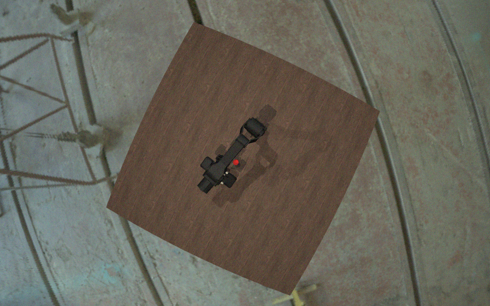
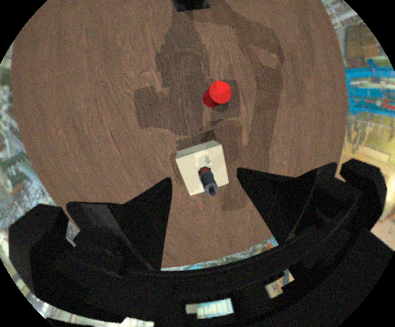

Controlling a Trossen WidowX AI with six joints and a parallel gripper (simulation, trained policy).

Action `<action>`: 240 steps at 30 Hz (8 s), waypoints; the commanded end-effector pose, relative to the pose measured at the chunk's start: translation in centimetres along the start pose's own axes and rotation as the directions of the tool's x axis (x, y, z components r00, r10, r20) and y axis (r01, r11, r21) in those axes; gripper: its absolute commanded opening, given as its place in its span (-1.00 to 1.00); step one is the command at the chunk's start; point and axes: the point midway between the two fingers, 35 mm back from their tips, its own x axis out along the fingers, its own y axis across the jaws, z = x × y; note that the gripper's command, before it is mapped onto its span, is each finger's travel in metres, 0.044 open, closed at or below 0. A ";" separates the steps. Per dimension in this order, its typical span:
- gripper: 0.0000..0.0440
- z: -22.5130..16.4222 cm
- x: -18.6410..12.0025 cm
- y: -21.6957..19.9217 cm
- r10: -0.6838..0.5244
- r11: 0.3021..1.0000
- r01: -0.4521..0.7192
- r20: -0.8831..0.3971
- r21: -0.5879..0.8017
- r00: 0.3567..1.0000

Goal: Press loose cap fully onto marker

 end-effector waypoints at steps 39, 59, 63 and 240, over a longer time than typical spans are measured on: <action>0.47 5.1 2.2 -3.8 -0.022 0.996 0.036 0.180 -0.076 0.983; 0.42 6.8 3.5 -4.2 -0.012 0.991 0.041 0.228 -0.124 0.974; 0.40 7.1 3.8 -4.2 -0.009 0.990 0.042 0.235 -0.135 0.972; -1.00 -1.8 -0.8 -0.7 0.058 0.933 0.026 0.221 -0.359 0.973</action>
